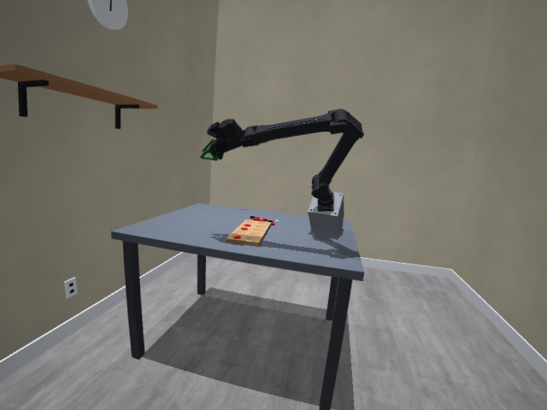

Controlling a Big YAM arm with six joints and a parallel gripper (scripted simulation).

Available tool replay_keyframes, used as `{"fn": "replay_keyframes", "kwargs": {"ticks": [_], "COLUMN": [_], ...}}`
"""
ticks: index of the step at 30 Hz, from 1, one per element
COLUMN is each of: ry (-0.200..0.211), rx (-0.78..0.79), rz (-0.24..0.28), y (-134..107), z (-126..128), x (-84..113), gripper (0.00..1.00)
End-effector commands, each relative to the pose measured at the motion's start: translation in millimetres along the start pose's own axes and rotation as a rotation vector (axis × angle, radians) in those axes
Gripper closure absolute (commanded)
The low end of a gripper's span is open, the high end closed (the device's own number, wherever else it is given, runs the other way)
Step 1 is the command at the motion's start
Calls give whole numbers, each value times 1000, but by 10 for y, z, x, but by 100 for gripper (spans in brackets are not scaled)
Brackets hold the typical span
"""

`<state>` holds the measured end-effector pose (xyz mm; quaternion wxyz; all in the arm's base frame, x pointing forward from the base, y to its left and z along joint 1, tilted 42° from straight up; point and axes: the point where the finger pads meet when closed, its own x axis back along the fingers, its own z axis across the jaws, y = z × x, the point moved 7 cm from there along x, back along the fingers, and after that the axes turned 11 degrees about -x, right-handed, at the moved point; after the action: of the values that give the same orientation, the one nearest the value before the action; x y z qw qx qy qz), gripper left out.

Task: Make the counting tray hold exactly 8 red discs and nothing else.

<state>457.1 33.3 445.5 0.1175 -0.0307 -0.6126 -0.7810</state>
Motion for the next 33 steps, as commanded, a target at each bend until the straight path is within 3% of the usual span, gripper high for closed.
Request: {"fn": "replay_keyframes", "kwargs": {"ticks": [1,2,5,6,10,11,12,13,15,16,17,18,22,23,24,25,27,29,30,32,33], "ry": [11,29,17,-64,-64,-64,-37,-43,-56,-59,-122,-141,-136,-106,-106,-158,-158,-148,-178,-177,-171], "rx": [18,21,13,46,46,44,46,44,36,36,27,-45,-43,-38,-38,-109,-109,-102,-181,-180,-176], "rz": [-71,-64,-35,-249,-249,-218,-201,-173,-144,-154,-231,-75,-91,-84,-84,27,27,-10,128,126,105], "y": [279,241,138,760,768,666,579,424,341,393,589,126,221,191,190,-174,-174,36,-487,-475,-350], "z": [18,100,58,-99,-100,-137,-21,-60,-108,-116,-344,-605,-583,-438,-438,-836,-836,-791,-1071,-1069,-1046], "x": [-3,-12,-24,303,307,168,139,107,95,106,141,-115,-106,-133,-133,-305,-305,-299,-461,-461,-468], "gripper": [54,54,54,54,54,54,54,54,54,54,54,54,54,54,54,54,54,54,54,54,54]}}
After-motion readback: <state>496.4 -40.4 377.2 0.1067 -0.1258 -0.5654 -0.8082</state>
